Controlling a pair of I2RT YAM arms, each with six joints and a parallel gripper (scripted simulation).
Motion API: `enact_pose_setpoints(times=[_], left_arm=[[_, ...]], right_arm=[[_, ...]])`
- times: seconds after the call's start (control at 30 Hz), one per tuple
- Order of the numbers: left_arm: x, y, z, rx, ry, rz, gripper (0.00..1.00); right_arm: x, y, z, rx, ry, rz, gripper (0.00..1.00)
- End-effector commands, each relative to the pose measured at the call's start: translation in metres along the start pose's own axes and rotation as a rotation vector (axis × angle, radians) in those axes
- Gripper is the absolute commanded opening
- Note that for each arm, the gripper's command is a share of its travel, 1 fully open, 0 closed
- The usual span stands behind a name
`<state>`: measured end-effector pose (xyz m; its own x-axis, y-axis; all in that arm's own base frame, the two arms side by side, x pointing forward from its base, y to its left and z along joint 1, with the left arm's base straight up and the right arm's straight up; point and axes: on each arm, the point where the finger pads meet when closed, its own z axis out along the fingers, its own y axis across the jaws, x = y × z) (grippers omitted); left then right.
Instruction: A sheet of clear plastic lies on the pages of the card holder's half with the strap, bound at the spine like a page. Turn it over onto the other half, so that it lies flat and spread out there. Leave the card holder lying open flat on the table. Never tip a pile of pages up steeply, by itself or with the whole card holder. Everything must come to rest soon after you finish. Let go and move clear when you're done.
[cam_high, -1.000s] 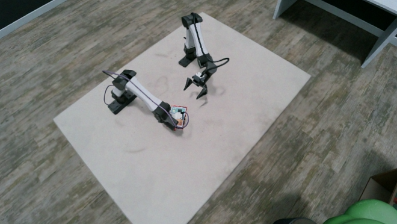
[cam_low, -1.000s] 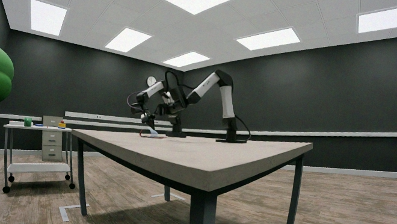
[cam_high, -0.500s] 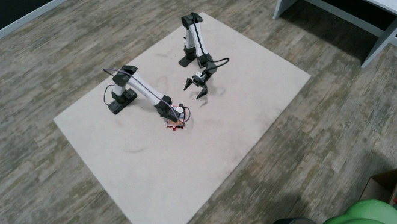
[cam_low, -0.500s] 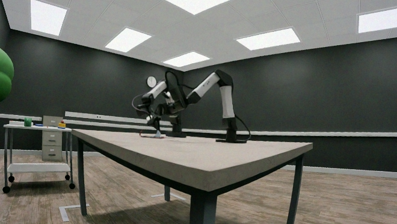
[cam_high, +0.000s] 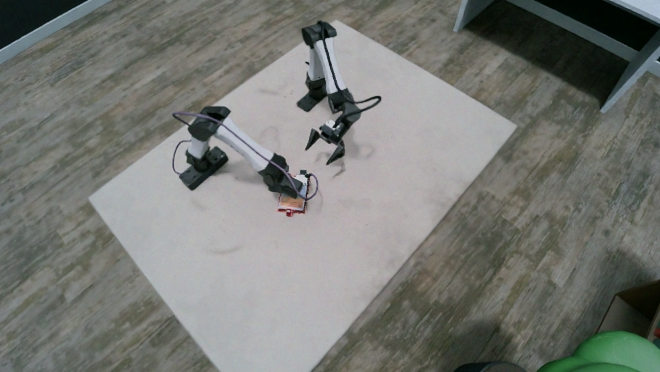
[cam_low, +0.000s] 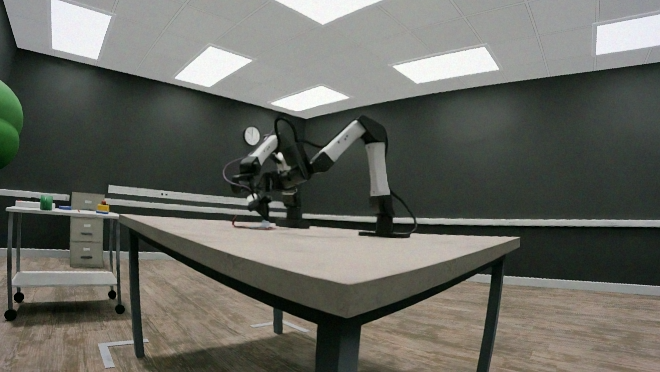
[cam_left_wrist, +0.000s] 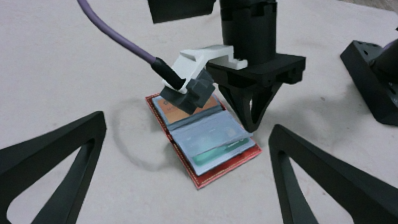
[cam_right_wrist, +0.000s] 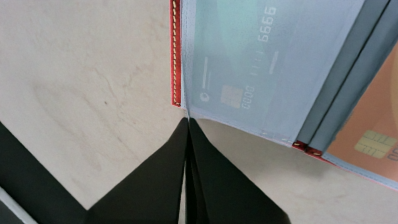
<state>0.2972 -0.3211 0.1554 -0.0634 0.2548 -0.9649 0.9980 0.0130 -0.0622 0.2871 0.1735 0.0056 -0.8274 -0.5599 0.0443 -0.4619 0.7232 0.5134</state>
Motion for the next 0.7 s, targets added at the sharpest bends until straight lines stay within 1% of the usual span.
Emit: enact_pose_setpoints(times=[0.0,0.3,0.33,0.37,0.63,0.67], left_arm=[[-0.011,0.002,-0.002,-0.007,-0.024,0.037,1.00],[-0.011,0.002,-0.002,-0.007,-0.024,0.037,1.00],[-0.011,0.002,-0.002,-0.007,-0.024,0.037,1.00],[-0.011,0.002,-0.002,-0.007,-0.024,0.037,1.00],[-0.009,-0.002,-0.006,0.003,-0.025,0.041,1.00],[-0.009,-0.002,-0.006,0.003,-0.025,0.041,1.00]], right_arm=[[-0.013,0.010,-0.017,0.003,-0.076,-0.029,0.01],[-0.013,0.010,-0.017,0.003,-0.078,-0.029,0.01],[-0.012,0.010,-0.015,0.002,-0.073,-0.026,0.12],[-0.012,0.010,-0.015,0.001,-0.071,-0.025,0.12],[-0.013,0.007,-0.048,0.031,-0.093,-0.042,0.12],[-0.013,0.008,-0.051,0.037,-0.098,-0.045,0.23]])
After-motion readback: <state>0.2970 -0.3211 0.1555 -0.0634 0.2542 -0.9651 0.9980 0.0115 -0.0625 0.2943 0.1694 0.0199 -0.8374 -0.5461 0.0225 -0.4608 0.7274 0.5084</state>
